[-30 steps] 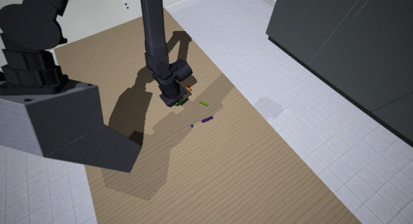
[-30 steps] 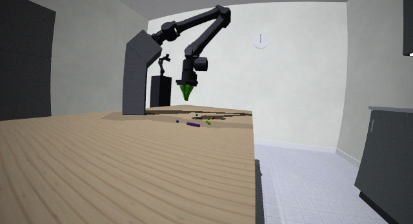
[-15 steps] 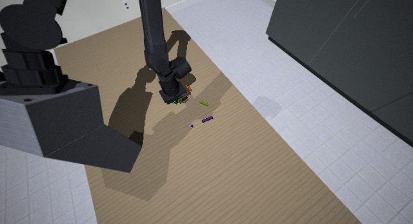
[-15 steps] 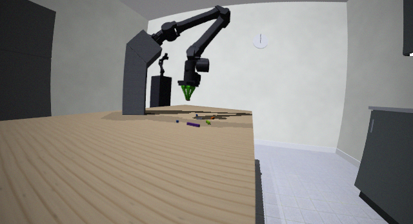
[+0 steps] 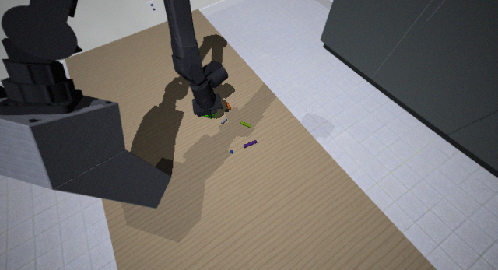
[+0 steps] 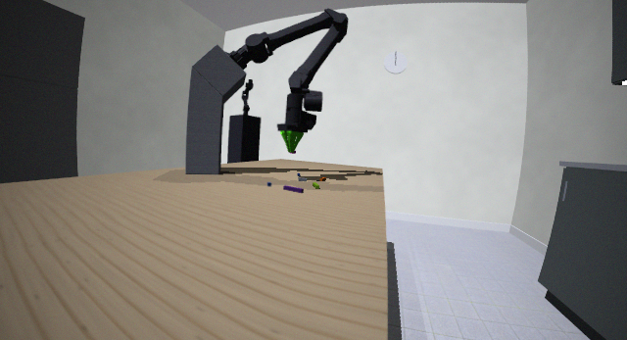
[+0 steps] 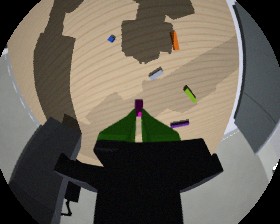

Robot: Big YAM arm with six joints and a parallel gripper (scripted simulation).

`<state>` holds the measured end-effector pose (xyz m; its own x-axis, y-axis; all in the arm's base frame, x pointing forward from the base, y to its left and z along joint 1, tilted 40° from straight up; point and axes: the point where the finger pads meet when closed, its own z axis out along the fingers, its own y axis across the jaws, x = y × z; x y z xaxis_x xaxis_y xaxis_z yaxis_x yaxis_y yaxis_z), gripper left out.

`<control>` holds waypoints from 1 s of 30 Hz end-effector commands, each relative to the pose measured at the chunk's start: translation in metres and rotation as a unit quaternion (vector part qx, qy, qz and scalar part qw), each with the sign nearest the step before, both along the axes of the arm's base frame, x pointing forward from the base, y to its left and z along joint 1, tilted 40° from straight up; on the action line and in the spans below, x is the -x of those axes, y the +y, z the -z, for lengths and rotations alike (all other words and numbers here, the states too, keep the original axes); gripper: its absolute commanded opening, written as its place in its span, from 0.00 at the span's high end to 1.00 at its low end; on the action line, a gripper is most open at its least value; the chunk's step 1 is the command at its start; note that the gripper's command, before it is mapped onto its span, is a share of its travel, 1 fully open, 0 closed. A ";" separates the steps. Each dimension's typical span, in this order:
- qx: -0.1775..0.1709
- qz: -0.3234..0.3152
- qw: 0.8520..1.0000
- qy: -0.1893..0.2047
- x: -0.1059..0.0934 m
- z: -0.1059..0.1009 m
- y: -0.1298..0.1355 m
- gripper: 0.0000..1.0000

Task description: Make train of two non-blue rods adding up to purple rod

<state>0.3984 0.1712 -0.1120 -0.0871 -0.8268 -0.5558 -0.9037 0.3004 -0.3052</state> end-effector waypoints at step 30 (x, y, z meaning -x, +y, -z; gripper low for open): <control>-0.135 0.237 0.951 0.144 0.004 -0.038 0.051 0.96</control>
